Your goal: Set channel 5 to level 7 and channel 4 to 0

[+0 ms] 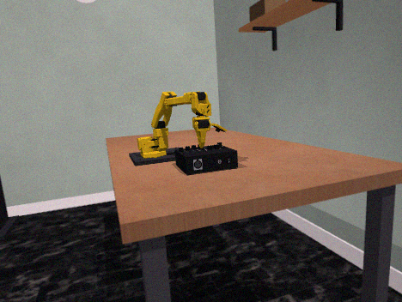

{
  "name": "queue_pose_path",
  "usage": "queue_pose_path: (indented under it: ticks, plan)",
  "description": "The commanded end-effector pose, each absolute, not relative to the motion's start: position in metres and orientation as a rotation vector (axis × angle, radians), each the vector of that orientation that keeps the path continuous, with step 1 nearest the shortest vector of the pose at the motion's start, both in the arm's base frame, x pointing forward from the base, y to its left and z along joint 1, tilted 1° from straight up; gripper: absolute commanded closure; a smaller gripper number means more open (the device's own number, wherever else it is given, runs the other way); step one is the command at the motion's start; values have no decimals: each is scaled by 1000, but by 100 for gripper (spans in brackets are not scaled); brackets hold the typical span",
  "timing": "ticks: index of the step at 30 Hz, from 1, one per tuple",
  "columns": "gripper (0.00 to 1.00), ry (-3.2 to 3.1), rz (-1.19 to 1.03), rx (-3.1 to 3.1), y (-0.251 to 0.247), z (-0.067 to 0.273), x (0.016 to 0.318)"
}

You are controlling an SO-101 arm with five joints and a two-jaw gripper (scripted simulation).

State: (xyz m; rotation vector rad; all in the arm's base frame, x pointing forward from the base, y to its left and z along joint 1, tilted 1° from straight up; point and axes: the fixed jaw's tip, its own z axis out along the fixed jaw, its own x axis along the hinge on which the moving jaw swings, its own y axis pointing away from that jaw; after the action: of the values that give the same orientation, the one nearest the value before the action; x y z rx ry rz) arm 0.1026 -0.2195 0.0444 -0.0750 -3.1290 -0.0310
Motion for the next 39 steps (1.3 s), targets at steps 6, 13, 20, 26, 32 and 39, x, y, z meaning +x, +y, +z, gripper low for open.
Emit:
queue_pose_path:
  ticks: [6, 13, 20, 26, 32, 39]
  plan:
    - [100, -3138, -11, -68, -221, 47, 105]
    - [100, -3141, -1, -68, -223, 46, 105]
    - [100, -3142, 3, -68, -224, 46, 105]
    - [100, -3141, 2, -68, -224, 46, 105]
    - [100, -3138, -9, -68, -225, 44, 103]
    - [100, -3137, -14, -67, -225, 43, 103]
